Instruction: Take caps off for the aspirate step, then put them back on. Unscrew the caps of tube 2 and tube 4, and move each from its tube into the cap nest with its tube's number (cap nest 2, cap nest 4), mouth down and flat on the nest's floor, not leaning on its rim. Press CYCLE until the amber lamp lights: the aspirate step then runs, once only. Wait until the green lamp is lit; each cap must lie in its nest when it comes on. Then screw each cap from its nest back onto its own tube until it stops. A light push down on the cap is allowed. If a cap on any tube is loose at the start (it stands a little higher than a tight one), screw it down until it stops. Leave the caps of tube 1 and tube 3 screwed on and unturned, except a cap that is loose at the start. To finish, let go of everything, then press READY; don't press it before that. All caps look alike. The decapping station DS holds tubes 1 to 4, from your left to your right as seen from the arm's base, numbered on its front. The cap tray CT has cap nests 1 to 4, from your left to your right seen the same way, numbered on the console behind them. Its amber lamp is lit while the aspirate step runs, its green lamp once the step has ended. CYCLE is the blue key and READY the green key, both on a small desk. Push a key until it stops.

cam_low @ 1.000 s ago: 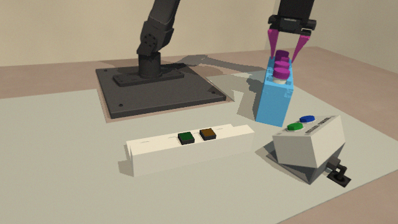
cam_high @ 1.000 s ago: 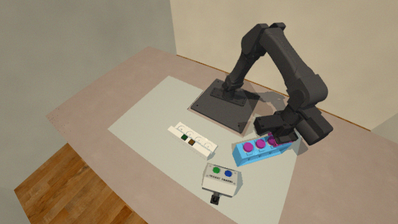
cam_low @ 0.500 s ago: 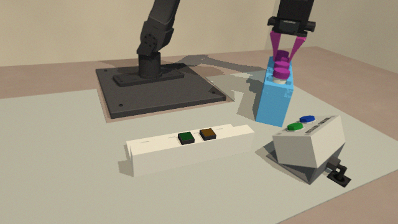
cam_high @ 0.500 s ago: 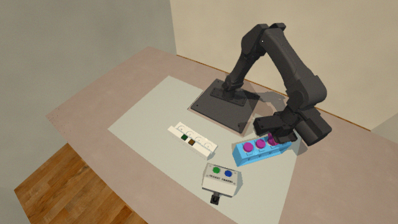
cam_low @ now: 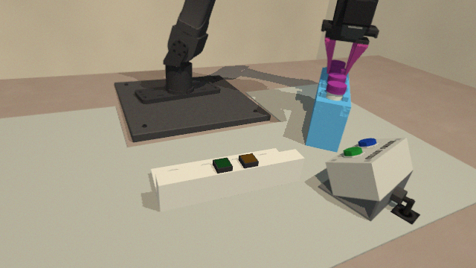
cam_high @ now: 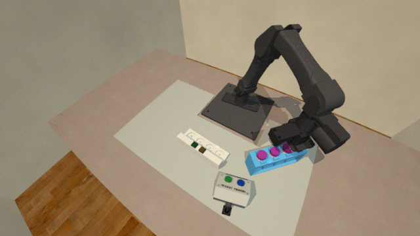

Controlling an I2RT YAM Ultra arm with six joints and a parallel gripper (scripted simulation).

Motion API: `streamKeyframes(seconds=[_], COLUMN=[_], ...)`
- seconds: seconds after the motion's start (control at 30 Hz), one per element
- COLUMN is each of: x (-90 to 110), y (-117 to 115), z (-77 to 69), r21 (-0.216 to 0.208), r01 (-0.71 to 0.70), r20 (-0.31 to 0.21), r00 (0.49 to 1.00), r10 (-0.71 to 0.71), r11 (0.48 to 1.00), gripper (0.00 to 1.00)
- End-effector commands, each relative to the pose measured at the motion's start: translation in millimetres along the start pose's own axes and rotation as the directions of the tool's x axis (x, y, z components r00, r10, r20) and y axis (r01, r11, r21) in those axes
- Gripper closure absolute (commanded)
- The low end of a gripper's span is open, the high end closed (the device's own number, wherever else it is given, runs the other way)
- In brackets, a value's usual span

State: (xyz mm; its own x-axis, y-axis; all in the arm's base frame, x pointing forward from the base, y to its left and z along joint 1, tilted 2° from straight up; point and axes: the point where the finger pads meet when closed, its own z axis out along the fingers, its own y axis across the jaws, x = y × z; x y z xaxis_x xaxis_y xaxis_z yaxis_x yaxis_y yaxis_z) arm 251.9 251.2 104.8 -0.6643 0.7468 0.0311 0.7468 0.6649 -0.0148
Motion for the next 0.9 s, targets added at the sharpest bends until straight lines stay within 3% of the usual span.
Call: streamKeyframes(seconds=[0.0,0.2,0.43,0.5,0.67,0.87], x=[0.2,0.2,0.2,0.2,0.2,0.2], y=[0.6,0.6,0.6,0.6,0.6,0.7], z=[-3.7,-3.8,-4.0,-4.0,-4.2,-4.4], r21=[-0.01,-0.009,-0.007,-0.007,-0.005,-0.002], r01=[0.163,0.447,0.727,0.727,0.874,0.979], r20=[0.002,0.005,0.008,0.008,0.009,0.01], r00=[0.987,0.894,0.687,0.687,0.486,0.205], r10=[-0.163,-0.447,-0.727,-0.727,-0.874,-0.979], r11=[0.987,0.894,0.687,0.687,0.485,0.205], gripper=[1.0,1.0,1.0,1.0,1.0,1.0])
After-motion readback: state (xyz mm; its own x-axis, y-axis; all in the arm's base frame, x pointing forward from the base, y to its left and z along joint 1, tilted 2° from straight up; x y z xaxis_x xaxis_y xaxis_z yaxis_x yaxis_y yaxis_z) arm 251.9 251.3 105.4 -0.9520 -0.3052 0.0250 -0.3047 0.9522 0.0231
